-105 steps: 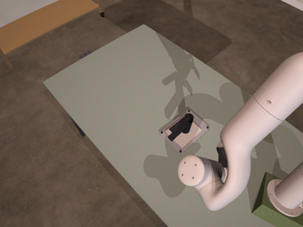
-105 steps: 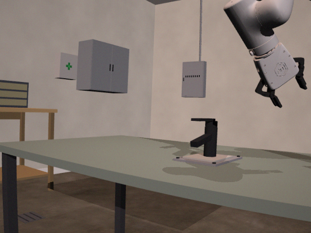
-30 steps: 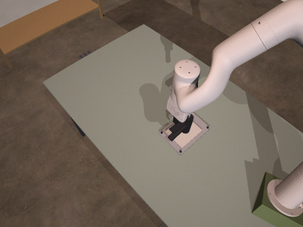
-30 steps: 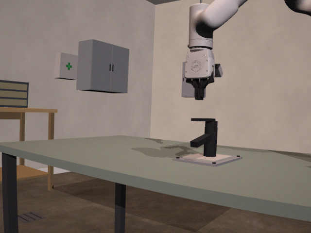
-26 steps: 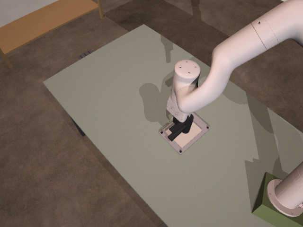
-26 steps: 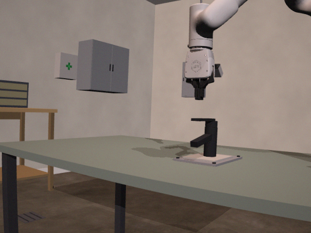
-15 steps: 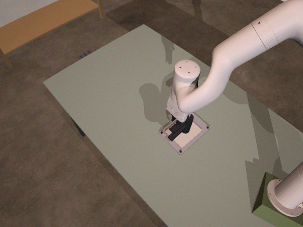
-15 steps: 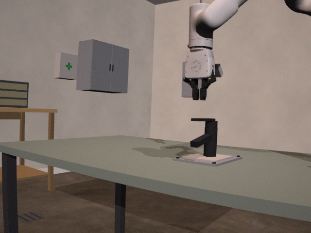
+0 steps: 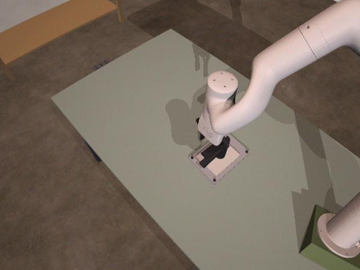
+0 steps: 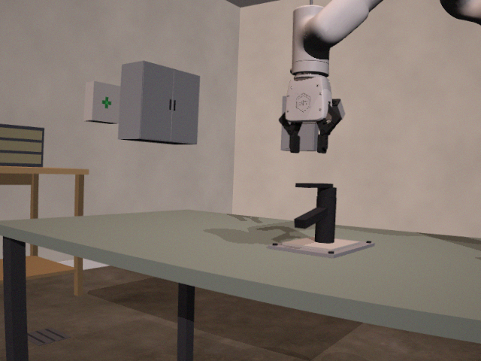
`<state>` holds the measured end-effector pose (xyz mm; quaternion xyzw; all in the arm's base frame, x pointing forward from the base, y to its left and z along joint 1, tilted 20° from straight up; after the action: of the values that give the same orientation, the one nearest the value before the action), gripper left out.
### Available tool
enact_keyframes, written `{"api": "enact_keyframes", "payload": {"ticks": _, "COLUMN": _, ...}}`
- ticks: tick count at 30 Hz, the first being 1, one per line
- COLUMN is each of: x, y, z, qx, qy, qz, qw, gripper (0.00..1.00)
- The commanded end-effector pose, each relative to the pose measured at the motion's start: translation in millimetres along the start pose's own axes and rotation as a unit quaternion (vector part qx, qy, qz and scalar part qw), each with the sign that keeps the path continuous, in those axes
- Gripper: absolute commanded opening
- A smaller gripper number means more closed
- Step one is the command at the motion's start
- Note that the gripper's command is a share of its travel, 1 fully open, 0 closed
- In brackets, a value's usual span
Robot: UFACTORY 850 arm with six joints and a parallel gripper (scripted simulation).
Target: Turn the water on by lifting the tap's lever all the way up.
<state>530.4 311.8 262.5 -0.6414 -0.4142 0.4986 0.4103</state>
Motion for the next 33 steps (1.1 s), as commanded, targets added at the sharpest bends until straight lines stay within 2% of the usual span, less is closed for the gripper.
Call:
{"api": "enact_keyframes", "payload": {"ticks": 1, "x": 0.3, "y": -1.1, "z": -0.5, "qx": -0.001, "qy": 0.000, "qz": -0.001, "qw": 1.000, "gripper": 0.71}}
{"api": "enact_keyframes", "payload": {"ticks": 33, "x": 0.3, "y": 4.3, "z": -0.3, "qx": -0.002, "qy": 0.000, "qz": -0.001, "qw": 1.000, "gripper": 0.71}}
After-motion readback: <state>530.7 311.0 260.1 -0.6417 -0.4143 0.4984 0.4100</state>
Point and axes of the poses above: the point where the finger pads meet when closed, its own y axis out along the fingers, its own z axis across the jaws, x = y × z, the point moved 9 cm from there along -y, back along the fingers, and after that the axes turned 12 degrees about y, right-handed, at the moved point
